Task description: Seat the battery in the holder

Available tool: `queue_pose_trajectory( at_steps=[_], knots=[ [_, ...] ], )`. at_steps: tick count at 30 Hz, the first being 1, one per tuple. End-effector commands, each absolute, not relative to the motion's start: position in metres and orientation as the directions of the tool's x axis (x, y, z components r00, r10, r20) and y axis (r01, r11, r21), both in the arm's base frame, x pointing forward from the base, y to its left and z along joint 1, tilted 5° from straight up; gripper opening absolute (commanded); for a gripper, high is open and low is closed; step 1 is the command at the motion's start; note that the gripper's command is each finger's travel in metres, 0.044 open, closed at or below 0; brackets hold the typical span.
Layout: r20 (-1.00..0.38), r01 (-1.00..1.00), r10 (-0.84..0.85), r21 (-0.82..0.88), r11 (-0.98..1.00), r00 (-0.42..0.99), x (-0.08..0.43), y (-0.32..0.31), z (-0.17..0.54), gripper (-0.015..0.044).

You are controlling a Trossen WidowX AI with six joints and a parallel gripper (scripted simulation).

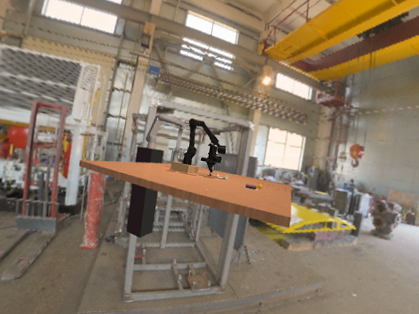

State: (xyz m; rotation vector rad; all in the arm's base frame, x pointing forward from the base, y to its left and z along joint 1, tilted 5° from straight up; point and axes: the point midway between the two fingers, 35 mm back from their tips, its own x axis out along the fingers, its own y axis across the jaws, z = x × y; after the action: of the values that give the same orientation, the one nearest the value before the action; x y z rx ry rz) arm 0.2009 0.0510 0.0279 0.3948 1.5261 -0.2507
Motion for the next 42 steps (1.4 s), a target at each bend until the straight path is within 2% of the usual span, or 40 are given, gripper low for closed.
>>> queue_pose_trajectory(
  at_steps=[1,28,38,42],
  knots=[
    [-0.995,0.402,0.085,0.095,0.911,0.044,0.206,0.057,0.029,0.0],
    [-0.995,0.398,0.089,0.097,0.912,0.039,0.216,0.09,0.033,0.0],
    [-0.995,0.402,0.088,0.099,0.91,0.045,0.215,0.085,0.107,0.0],
    [-0.995,0.402,0.088,0.099,0.91,0.045,0.214,0.085,0.112,0.0]
  ],
)
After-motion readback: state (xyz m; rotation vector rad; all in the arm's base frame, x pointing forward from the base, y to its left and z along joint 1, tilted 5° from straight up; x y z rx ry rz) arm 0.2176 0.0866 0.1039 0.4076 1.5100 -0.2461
